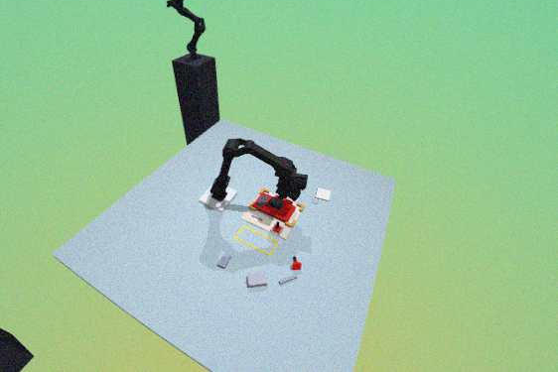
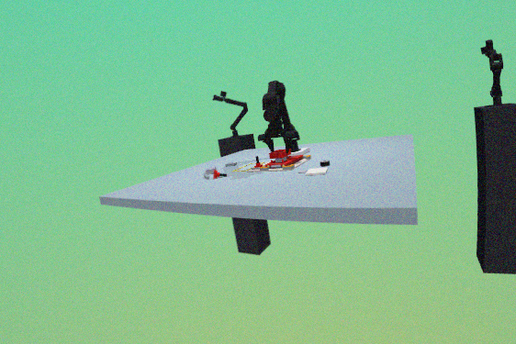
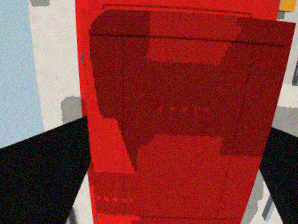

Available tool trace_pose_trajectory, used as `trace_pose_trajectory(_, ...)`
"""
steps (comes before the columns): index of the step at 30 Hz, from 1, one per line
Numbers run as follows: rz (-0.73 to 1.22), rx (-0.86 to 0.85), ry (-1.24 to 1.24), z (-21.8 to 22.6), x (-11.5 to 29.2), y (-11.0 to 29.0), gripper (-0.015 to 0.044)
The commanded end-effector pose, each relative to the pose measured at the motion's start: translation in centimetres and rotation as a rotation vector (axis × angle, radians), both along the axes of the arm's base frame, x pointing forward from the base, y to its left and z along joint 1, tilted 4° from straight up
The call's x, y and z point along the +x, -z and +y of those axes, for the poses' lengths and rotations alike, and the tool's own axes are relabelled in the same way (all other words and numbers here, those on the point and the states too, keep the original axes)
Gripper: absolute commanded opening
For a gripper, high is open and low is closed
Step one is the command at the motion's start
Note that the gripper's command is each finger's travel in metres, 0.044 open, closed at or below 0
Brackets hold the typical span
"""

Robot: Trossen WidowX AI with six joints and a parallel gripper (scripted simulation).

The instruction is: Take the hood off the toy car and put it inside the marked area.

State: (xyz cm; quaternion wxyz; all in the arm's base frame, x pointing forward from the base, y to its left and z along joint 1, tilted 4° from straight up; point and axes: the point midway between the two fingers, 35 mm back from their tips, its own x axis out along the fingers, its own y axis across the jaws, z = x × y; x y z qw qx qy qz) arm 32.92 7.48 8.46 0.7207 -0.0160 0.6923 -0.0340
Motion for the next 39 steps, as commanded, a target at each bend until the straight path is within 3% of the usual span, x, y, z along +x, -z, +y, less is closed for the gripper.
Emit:
trace_pose_trajectory(1, -0.005, 0.001, 0.005, 0.1, 0.1, -0.5, 0.0)
trace_pose_trajectory(14, -0.004, 0.002, 0.005, 0.4, -0.1, -4.6, 0.0)
trace_pose_trajectory(19, -0.001, 0.0, 0.0, 0.0, 0.0, -4.1, 0.0)
trace_pose_trajectory(39, -0.011, -0.009, 0.012, -8.9, 0.3, -5.1, 0.0)
